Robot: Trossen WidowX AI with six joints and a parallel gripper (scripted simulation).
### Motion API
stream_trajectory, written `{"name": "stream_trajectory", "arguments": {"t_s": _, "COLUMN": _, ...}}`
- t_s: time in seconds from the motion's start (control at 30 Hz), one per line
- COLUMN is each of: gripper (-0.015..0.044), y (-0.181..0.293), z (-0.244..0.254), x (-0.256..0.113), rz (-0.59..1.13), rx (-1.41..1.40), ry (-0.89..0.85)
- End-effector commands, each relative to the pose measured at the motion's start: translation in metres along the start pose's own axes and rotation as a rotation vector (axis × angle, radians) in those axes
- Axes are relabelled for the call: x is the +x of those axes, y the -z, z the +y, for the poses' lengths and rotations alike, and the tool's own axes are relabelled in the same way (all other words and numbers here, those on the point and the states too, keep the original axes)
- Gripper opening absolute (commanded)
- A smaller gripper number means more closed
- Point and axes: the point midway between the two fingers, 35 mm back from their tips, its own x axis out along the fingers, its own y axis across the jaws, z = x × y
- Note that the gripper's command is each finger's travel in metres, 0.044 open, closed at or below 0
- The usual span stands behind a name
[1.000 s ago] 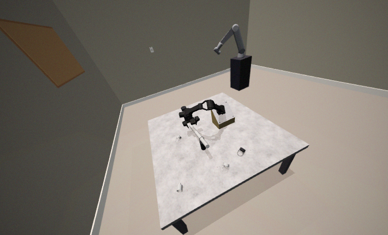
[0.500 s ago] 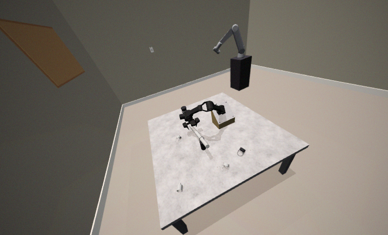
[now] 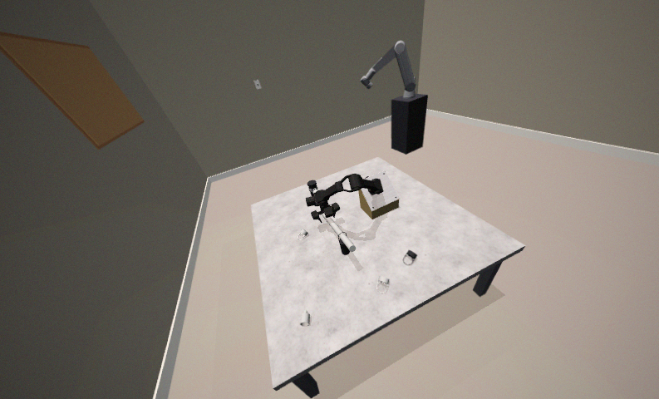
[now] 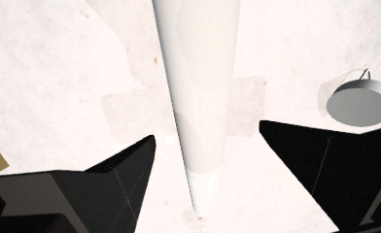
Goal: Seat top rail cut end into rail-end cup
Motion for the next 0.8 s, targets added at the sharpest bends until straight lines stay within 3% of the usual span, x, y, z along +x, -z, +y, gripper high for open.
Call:
{"name": "stream_trajectory", "arguments": {"t_s": 0.0, "gripper": 0.044, "y": -0.0008, "z": 0.0047, "x": 0.0094, "rz": -0.006, "rx": 0.009, "ry": -0.012}}
{"name": "stream_trajectory", "arguments": {"t_s": 0.23, "gripper": 0.044, "y": -0.0012, "z": 0.0055, "x": 0.0165, "rz": -0.007, "rx": 0.009, "ry": -0.013}}
{"name": "stream_trajectory", "arguments": {"t_s": 0.57, "gripper": 0.0177, "y": -0.001, "z": 0.0051, "x": 0.0165, "rz": -0.006, "rx": 0.009, "ry": -0.013}}
{"name": "stream_trajectory", "arguments": {"t_s": 0.77, "gripper": 0.0137, "y": -0.001, "z": 0.0051, "x": 0.0165, "rz": -0.006, "rx": 0.009, "ry": -0.013}}
